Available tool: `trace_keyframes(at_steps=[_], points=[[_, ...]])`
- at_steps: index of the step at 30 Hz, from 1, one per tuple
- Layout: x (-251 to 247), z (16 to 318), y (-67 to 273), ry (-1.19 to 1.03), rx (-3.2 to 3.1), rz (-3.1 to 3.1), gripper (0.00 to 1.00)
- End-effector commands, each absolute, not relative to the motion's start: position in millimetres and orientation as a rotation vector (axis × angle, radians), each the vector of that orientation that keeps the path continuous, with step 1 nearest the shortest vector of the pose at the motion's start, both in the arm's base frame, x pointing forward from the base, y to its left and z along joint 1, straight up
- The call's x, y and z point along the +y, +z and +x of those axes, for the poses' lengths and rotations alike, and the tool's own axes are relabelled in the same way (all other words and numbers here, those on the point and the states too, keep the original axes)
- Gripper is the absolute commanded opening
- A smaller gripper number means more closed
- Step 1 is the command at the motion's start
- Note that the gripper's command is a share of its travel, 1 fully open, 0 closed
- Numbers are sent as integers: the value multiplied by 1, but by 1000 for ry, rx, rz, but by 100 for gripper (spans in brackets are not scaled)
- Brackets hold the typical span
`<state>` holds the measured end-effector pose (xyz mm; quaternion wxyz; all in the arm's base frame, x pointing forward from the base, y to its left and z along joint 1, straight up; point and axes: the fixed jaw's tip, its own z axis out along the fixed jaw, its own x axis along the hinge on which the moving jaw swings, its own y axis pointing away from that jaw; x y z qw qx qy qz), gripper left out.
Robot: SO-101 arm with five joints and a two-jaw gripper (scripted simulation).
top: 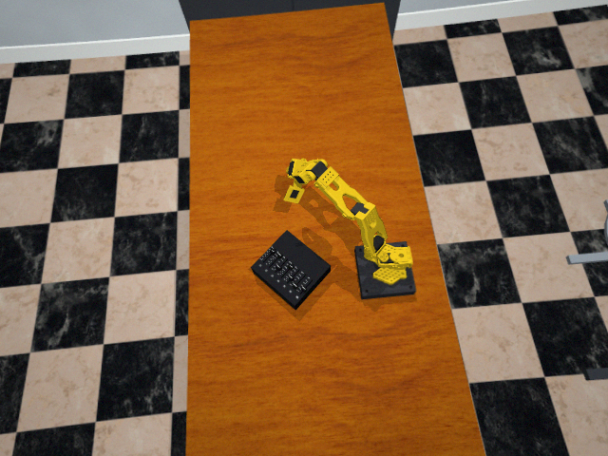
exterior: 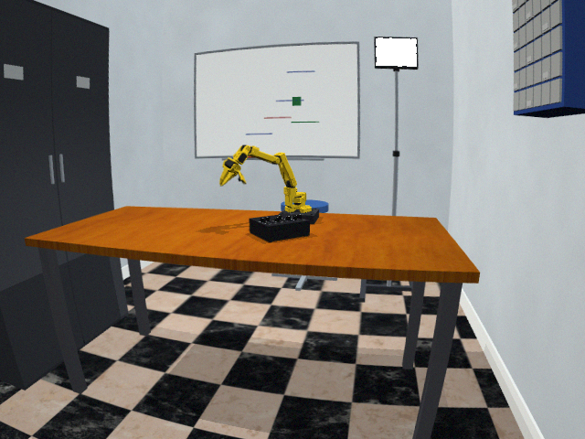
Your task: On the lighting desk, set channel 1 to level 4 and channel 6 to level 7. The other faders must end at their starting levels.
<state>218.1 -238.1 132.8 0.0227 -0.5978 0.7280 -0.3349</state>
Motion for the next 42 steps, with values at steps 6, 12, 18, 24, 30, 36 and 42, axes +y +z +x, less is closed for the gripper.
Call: trace_keyframes(at_steps=[6,12,18,24,30,36,42], points=[[-196,225,142,-997,1864,-2343,0],[-177,226,145,-961,1631,-2561,0],[-147,224,148,-897,1218,-2848,0],[-119,219,150,-827,755,-3059,0],[-102,214,150,-778,439,-3150,0],[-79,205,150,-708,-14,-3216,0],[-61,196,148,-646,-408,-3215,0]])
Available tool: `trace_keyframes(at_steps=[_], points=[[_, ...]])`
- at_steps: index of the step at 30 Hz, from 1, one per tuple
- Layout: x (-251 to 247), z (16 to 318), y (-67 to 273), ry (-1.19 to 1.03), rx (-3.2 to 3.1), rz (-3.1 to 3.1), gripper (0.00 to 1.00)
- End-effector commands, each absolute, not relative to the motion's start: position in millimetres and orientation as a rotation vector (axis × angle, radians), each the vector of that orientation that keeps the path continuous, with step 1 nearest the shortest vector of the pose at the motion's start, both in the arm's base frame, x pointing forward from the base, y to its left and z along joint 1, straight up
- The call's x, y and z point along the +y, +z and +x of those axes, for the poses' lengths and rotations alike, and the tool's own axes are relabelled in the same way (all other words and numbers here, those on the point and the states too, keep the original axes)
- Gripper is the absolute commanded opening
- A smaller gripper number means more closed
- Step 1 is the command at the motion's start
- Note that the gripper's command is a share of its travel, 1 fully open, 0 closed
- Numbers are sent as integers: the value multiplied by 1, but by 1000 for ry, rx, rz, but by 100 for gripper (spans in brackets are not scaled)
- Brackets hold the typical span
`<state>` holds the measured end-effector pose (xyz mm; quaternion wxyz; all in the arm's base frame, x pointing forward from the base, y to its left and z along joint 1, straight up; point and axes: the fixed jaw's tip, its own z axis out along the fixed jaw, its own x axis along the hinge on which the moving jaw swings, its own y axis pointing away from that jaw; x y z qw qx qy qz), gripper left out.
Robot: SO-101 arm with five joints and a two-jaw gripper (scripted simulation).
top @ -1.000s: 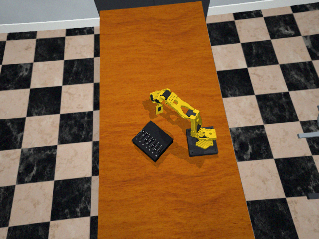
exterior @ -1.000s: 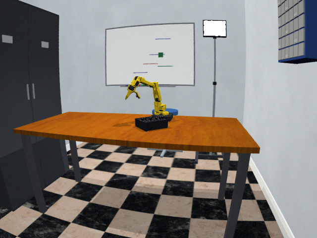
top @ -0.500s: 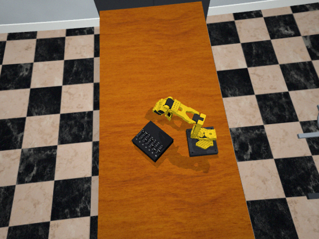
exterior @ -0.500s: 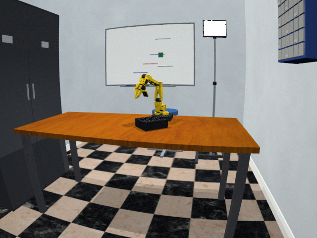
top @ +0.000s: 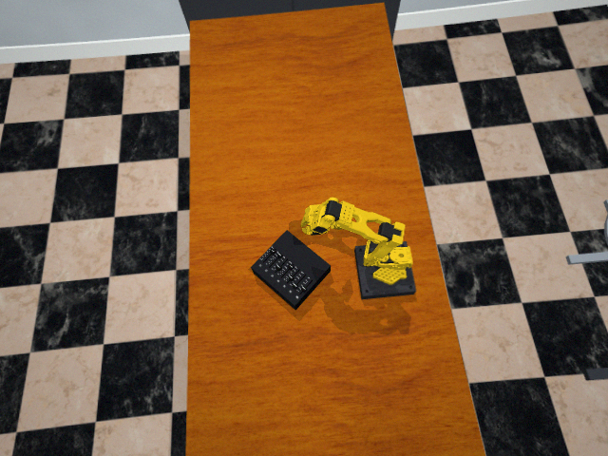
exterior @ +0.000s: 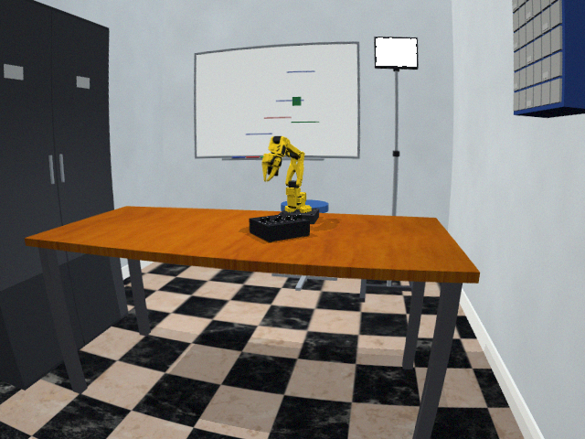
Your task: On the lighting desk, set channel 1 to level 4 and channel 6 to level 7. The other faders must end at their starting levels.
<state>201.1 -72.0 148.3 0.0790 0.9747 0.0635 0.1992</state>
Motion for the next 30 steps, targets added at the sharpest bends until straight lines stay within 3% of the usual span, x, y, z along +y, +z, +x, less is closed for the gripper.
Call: trace_keyframes(at_steps=[1,30], points=[[-61,196,148,582,368,2898,0],[-32,175,143,475,996,2754,0]])
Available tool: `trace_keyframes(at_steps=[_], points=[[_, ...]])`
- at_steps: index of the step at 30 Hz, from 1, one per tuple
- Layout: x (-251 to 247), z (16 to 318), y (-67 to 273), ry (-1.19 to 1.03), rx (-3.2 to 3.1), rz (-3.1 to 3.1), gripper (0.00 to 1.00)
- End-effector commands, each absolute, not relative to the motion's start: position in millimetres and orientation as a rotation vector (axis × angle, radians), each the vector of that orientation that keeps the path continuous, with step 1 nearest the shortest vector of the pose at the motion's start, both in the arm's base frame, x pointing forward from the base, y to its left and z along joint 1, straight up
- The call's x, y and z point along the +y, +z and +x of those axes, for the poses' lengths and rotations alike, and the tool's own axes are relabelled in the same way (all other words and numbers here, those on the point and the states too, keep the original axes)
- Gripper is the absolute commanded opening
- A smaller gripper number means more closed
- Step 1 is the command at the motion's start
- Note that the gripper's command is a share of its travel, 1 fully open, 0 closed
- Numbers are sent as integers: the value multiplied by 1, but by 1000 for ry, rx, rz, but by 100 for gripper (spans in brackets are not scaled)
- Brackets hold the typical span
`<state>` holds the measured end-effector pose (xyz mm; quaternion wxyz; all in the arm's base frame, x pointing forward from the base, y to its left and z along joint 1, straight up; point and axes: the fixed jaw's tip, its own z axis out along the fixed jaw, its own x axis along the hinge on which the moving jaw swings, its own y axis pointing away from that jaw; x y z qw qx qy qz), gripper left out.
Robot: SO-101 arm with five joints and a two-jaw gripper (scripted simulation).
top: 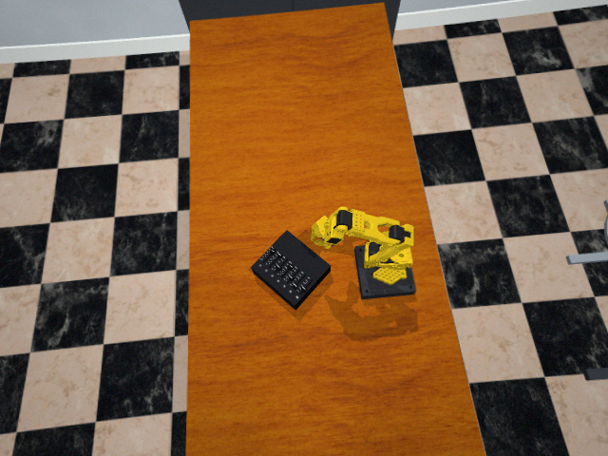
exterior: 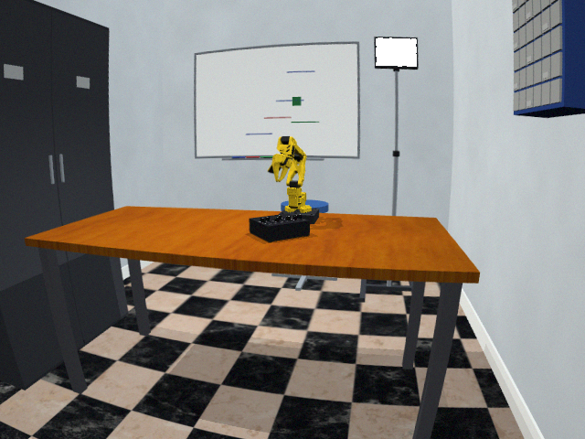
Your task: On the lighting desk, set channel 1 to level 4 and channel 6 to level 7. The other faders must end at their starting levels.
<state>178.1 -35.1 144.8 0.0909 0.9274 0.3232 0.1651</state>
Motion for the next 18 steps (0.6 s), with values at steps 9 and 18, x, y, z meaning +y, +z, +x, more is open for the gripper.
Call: trace_keyframes(at_steps=[9,18], points=[[-32,176,143,473,999,2755,0],[-29,194,136,402,1016,2800,0]])
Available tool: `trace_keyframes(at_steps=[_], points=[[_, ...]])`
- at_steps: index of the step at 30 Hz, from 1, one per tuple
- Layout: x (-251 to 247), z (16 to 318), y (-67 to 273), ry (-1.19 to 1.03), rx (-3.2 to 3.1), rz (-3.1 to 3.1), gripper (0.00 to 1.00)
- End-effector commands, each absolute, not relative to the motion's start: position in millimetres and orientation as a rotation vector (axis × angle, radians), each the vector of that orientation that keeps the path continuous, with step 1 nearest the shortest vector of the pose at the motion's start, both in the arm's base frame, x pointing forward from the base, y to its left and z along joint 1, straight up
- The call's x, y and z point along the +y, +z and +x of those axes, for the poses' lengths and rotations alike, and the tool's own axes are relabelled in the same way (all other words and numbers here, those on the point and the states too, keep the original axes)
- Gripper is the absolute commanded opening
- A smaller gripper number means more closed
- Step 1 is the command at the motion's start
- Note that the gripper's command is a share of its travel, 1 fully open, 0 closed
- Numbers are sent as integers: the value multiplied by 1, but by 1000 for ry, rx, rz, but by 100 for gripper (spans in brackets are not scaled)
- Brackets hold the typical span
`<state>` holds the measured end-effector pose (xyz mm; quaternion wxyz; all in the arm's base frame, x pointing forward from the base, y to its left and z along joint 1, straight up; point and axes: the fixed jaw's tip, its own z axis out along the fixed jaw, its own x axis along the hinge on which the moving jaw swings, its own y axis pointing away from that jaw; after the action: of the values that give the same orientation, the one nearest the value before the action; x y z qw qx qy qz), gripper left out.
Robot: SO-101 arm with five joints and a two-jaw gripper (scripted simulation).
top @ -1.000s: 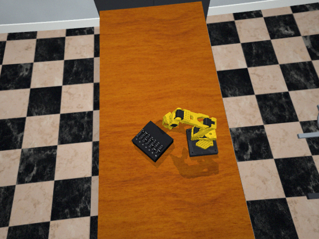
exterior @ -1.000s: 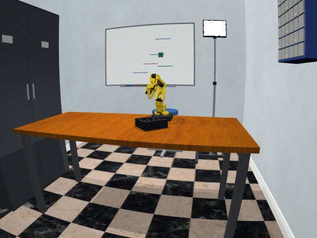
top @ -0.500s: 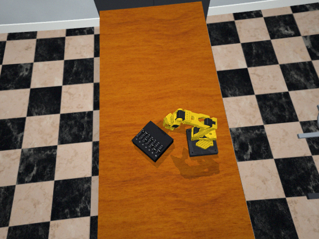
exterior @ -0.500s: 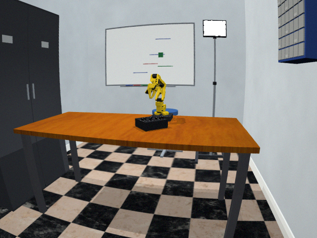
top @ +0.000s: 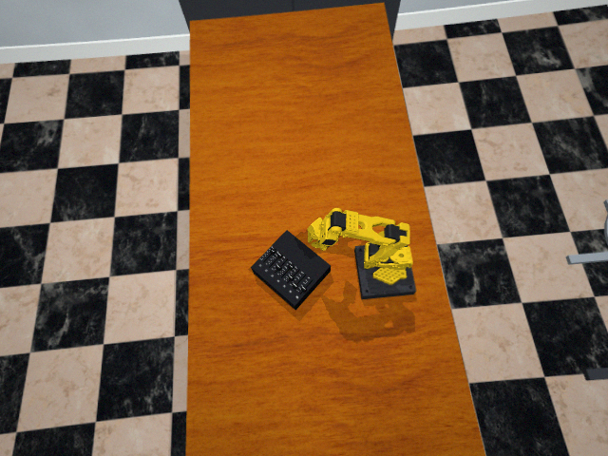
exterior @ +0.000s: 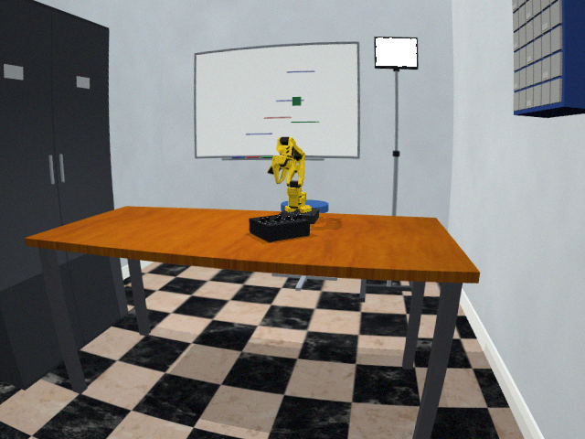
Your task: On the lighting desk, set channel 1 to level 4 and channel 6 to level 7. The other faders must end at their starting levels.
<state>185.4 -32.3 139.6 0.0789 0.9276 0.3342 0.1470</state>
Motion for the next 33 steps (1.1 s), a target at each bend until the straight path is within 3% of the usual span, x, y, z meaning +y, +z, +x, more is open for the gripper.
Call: trace_keyframes(at_steps=[1,15,33], points=[[-29,197,134,387,1019,2808,0],[-20,229,108,236,1047,2881,0],[-20,231,106,226,1049,2885,0]])
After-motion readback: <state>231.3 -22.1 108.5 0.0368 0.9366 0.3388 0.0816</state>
